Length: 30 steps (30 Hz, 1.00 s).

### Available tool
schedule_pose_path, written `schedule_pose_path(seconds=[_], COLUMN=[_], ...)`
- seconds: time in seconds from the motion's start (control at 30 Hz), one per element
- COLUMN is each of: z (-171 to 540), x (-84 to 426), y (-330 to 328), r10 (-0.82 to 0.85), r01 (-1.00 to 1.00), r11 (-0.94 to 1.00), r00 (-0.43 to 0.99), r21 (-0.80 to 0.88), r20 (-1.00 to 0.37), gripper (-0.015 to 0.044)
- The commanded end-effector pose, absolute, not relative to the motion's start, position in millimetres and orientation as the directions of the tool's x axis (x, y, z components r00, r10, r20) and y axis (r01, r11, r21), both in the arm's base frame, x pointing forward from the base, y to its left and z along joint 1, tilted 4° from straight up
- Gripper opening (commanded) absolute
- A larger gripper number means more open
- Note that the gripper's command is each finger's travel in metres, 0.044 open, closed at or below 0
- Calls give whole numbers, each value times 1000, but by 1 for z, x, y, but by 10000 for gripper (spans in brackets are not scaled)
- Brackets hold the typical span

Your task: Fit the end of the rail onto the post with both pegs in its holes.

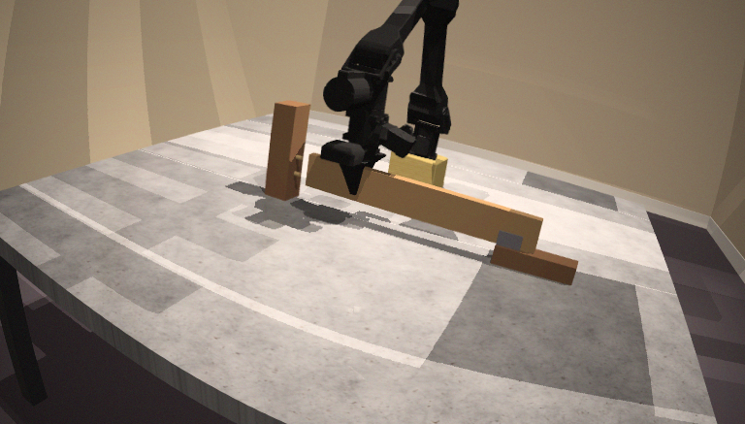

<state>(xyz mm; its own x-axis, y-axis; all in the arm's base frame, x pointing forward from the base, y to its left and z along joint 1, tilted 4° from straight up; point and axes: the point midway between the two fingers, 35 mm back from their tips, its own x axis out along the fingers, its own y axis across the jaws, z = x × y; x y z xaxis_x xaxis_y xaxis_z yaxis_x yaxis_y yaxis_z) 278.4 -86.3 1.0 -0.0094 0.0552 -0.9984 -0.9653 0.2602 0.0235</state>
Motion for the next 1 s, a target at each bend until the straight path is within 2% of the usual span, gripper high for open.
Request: schedule_pose_path(seconds=[0.0, 0.97], z=[3, 1], x=[279, 276], y=[-89, -98], r10=[53, 52], r01=[-965, -965], r11=[261, 261], r00=[-4, -4], r21=[17, 17], r20=[-999, -999], gripper=[0, 0])
